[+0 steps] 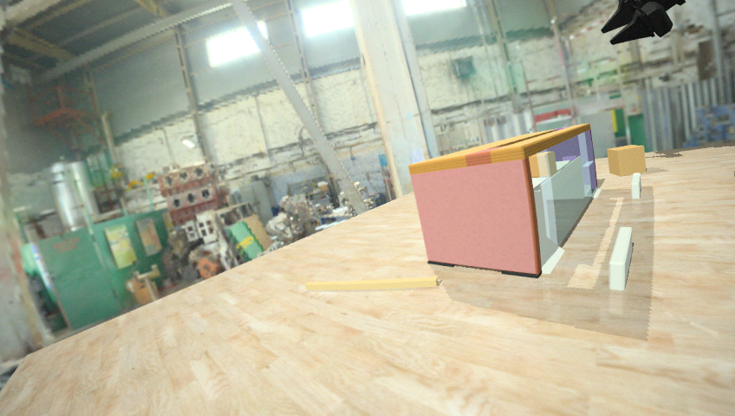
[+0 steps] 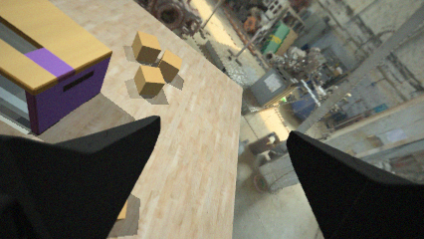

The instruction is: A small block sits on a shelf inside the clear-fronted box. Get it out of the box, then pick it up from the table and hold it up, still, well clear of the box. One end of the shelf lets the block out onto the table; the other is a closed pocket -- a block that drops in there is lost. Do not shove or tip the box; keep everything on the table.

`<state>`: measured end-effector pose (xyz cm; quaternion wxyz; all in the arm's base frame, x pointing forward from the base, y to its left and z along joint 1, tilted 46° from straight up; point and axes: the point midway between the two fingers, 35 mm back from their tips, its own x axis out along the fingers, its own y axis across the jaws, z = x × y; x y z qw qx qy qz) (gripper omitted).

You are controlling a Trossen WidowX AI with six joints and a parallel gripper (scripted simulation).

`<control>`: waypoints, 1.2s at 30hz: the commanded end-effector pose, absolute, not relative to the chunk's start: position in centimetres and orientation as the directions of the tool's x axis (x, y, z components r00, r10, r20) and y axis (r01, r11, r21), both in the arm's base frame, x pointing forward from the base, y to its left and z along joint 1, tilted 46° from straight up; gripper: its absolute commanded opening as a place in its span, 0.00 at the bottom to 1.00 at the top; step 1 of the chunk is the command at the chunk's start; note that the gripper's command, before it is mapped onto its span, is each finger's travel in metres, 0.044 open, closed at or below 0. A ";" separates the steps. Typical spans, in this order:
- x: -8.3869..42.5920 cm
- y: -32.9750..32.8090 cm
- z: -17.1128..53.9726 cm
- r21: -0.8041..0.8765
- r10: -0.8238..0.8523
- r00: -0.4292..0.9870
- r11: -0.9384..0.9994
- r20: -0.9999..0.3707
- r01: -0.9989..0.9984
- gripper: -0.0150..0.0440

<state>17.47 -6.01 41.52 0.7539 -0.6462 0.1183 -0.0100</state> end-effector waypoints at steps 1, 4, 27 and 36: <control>22.3 -7.5 36.1 -0.608 -0.080 0.912 0.768 -0.402 -0.200 0.93; 23.3 -7.2 35.0 -0.498 -0.059 0.892 0.845 -0.449 -0.195 0.93; 28.6 -2.9 24.1 0.205 0.005 0.596 0.941 -0.803 0.268 0.93; 29.1 -0.3 19.8 0.242 -0.034 0.432 0.788 -0.901 0.566 0.93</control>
